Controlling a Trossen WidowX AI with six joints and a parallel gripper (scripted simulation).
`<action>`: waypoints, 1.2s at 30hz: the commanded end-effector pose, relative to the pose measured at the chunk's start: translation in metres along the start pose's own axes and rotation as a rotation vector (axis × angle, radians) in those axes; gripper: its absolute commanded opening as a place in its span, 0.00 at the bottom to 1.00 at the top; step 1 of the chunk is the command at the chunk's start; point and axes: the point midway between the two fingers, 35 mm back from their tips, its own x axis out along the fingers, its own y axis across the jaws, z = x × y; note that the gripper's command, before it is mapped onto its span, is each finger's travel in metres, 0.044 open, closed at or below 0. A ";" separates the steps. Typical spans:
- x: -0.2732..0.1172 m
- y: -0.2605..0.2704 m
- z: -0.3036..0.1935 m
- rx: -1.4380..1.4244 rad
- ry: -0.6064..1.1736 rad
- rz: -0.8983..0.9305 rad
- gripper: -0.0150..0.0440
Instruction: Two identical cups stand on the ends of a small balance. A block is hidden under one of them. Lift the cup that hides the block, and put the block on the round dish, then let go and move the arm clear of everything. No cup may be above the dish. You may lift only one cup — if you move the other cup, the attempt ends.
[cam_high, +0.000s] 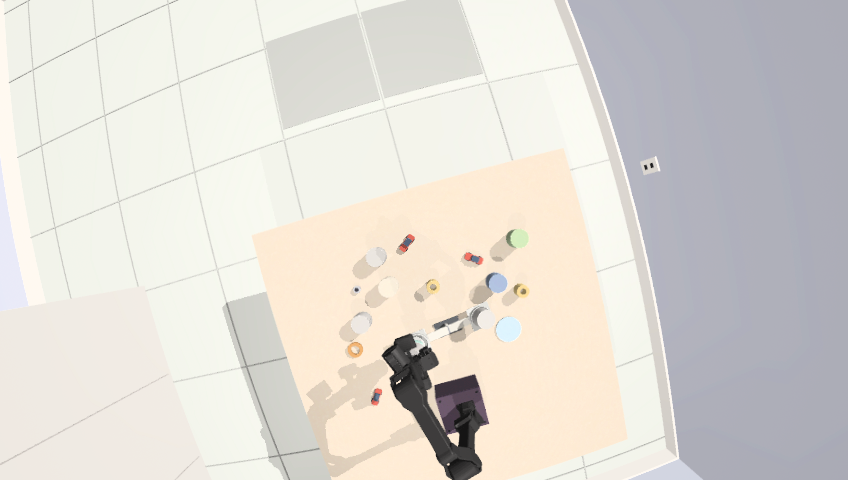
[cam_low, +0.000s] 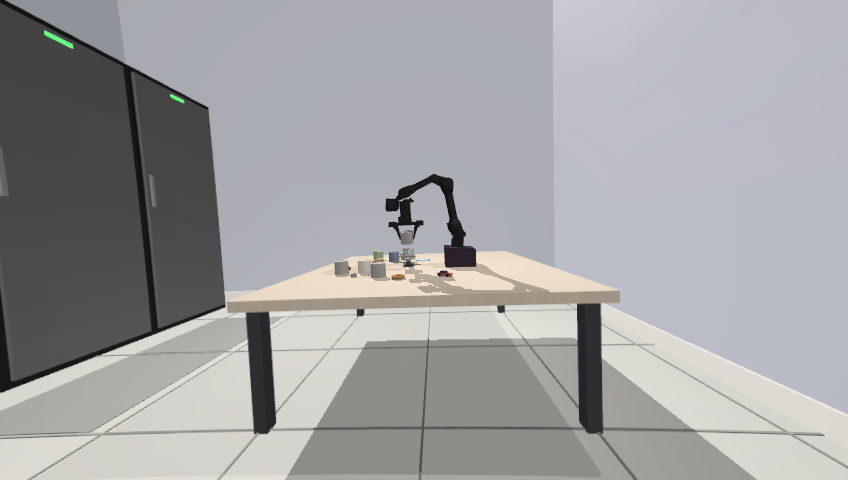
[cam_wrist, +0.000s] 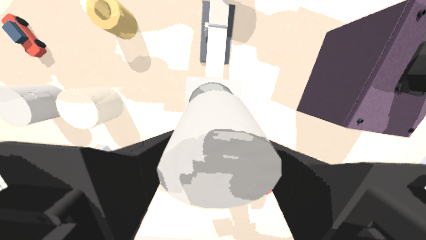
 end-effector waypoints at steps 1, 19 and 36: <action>-0.009 0.001 -0.001 -0.006 0.008 0.014 0.25; -0.006 -0.001 0.000 0.000 0.000 0.000 0.25; -0.006 -0.001 0.000 0.000 0.000 0.000 0.25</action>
